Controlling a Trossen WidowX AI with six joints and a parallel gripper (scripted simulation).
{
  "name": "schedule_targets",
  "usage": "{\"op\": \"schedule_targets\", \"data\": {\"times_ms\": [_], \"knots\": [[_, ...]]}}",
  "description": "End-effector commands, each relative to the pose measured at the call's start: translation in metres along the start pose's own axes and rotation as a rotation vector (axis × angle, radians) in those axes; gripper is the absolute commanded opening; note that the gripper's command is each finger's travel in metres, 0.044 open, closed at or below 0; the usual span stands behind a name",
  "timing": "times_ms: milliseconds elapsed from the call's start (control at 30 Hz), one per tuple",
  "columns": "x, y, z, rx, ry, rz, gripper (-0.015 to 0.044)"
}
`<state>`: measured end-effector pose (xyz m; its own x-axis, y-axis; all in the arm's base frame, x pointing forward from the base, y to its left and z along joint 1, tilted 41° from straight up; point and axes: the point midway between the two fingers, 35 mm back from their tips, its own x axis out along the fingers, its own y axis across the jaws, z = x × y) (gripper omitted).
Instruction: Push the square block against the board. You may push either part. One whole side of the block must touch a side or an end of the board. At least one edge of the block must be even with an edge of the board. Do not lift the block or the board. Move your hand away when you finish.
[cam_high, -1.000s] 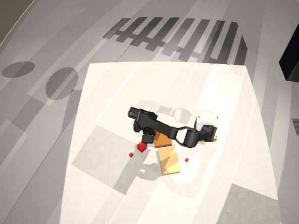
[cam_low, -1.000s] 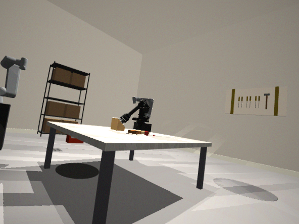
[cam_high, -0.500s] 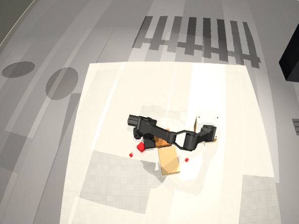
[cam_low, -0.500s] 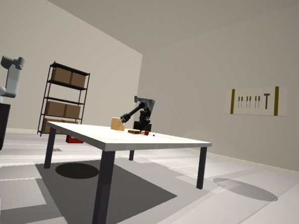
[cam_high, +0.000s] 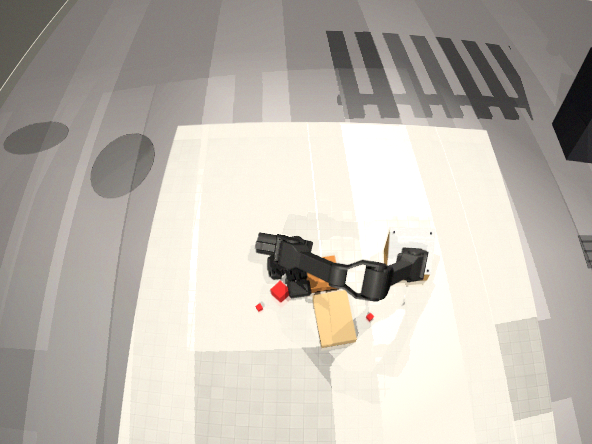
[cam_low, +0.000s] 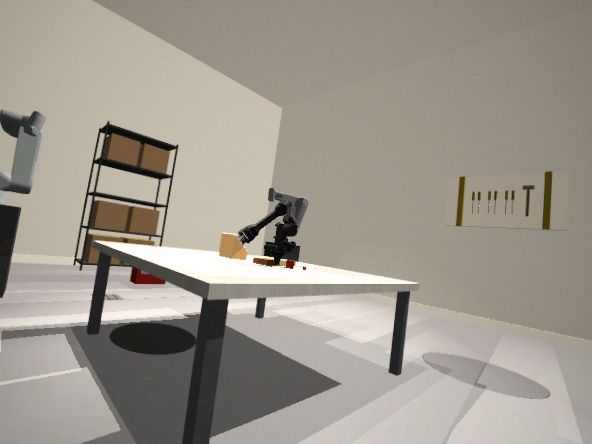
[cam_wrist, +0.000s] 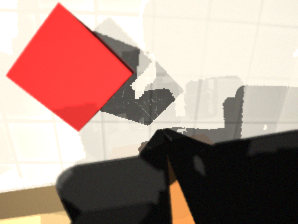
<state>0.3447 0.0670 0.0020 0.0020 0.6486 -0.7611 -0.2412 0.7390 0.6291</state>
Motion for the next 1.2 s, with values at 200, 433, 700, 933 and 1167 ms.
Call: {"op": "schedule_targets", "data": {"times_ms": [200, 433, 700, 933, 1167], "knots": [[0.002, 0.001, -0.010, 0.004, 0.004, 0.005, 0.0000], [0.002, 0.000, -0.015, 0.004, 0.005, 0.005, 0.0000], [0.002, 0.000, -0.022, 0.004, 0.005, 0.005, 0.0000], [0.002, 0.000, -0.027, 0.004, 0.005, 0.005, 0.0000], [0.002, 0.000, -0.030, 0.004, 0.005, 0.005, 0.0000]]}}
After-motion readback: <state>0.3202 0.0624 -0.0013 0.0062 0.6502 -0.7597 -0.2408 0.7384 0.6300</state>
